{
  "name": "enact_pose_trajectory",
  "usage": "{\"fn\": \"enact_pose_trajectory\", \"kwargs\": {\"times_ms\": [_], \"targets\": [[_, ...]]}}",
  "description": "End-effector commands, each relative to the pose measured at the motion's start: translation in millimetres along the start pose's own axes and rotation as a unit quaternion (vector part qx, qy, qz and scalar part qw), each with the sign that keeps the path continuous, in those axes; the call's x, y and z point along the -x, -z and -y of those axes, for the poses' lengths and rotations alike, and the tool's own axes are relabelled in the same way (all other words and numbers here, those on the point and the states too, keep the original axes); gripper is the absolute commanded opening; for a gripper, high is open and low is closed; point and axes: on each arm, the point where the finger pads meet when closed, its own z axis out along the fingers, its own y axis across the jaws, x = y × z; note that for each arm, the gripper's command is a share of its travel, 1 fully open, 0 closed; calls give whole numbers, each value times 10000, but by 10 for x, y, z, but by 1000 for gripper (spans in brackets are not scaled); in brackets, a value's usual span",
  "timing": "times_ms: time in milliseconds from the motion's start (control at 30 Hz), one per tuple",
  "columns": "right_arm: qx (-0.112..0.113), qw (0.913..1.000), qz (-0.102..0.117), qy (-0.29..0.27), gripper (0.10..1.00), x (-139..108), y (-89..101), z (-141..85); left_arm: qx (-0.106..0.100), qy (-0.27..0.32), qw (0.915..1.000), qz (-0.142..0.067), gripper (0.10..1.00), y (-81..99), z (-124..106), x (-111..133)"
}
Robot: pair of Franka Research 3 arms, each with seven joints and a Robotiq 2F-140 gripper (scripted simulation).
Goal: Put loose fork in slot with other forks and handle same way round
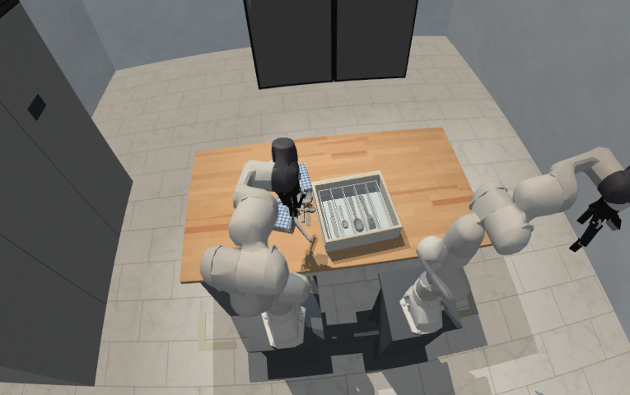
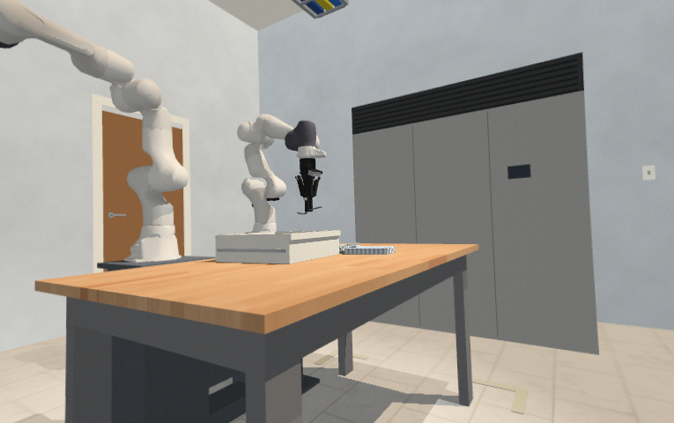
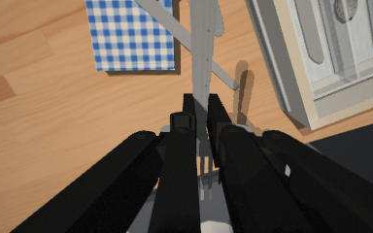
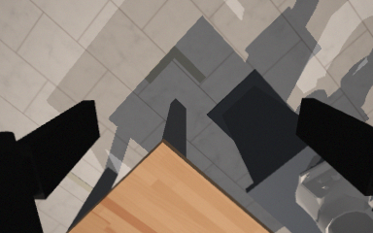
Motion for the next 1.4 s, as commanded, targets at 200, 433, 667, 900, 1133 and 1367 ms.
{"fn": "enact_pose_trajectory", "kwargs": {"times_ms": [200, 433, 667, 900, 1133, 1367], "targets": [[2, 10000, 24, 5, 1000, -1, -10, -7, -28, 32, 10000, -6, 118, 39, -26, -70], [2, 10000, 24, 5, 1000, -1, -10, -7, -83, 66, 9999, -14, 118, 112, -131, -274], [2, 10000, 24, 5, 1000, -1, -10, -7, -158, 104, 9998, -31, 118, 208, -366, -620], [2, 10000, 24, 5, 1000, -1, -10, -7, -217, 120, 9997, -60, 118, 280, -859, -1119], [2, 10000, 24, 5, 1000, -1, -10, -7, -213, 105, 9997, -73, 118, 270, -1334, -1454], [2, 10000, 24, 5, 1000, -1, -10, -7, -146, 66, 9999, -63, 118, 180, -2034, -1791]]}}
